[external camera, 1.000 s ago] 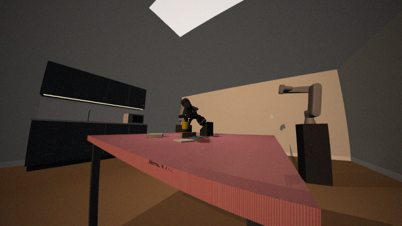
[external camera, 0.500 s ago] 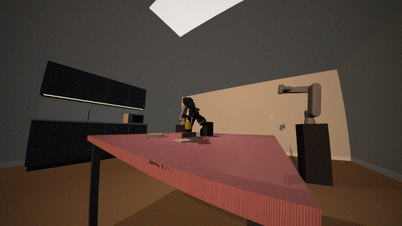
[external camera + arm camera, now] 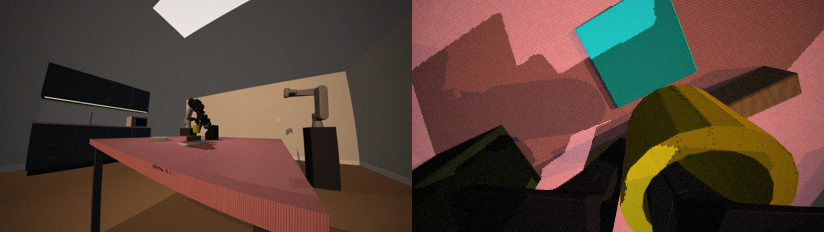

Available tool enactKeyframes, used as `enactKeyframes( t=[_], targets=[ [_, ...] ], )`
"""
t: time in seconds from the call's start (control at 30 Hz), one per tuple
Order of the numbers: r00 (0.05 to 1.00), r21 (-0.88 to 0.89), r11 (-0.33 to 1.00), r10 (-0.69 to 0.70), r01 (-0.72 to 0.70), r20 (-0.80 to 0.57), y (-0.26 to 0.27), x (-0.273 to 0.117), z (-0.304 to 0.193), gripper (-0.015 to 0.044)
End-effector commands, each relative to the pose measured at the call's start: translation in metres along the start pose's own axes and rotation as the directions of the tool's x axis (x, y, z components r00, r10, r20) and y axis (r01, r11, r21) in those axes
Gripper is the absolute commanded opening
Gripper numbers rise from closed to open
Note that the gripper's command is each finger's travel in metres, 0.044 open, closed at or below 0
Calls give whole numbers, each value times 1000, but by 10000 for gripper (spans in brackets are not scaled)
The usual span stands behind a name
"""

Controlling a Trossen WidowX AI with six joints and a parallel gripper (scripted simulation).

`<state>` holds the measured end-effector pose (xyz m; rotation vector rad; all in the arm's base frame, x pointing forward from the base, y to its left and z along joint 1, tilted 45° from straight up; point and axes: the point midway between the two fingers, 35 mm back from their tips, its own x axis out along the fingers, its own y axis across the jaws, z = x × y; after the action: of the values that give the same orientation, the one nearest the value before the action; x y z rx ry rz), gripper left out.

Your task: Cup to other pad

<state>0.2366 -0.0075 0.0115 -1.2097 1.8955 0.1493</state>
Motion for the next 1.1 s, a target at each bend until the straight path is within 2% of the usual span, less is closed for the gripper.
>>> enactKeyframes(
  t=[0.0,0.67,1.07],
  targets=[
    [1000,6,1000,-2,2,8,4,-2,9,0],
    [1000,7,1000,-1,1,10,28,-4,46,0],
    [1000,7,1000,-1,1,10,28,10,47,0]
  ],
)
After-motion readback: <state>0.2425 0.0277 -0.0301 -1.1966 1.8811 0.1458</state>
